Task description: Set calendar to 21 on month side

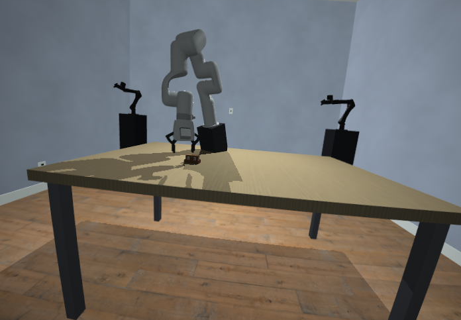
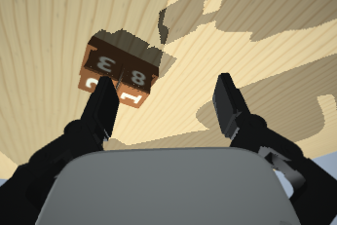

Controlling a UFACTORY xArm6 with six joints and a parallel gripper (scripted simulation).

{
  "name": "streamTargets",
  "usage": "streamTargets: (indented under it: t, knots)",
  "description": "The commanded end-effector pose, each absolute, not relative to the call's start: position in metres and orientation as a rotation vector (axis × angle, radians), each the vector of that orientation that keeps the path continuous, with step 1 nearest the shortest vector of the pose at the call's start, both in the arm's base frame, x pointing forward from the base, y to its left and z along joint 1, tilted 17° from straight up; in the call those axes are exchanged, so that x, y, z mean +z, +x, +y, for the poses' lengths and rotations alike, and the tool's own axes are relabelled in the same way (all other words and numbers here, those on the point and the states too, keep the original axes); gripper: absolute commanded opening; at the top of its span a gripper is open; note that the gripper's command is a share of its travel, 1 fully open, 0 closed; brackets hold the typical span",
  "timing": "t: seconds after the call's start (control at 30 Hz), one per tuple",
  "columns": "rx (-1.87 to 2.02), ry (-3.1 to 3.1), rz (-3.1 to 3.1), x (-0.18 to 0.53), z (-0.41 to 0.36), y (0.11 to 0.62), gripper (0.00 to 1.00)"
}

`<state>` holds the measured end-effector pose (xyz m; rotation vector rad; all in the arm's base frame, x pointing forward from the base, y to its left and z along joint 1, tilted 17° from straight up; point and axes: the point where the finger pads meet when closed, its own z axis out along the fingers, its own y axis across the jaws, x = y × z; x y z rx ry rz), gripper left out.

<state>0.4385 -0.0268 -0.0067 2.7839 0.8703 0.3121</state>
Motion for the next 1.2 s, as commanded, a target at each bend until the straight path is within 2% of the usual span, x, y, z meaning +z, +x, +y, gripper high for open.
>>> streamTargets:
  t: [0.0,0.43,0.8,1.17]
  knots:
    - [0.316,2.783,0.870,-0.006,-0.027,0.440,1.00]
    - [0.317,2.785,0.864,-0.006,-0.027,0.439,1.00]
    - [0.357,2.898,0.504,-0.007,-0.028,0.435,1.00]
    - [0.364,2.914,0.435,-0.009,-0.033,0.423,1.00]
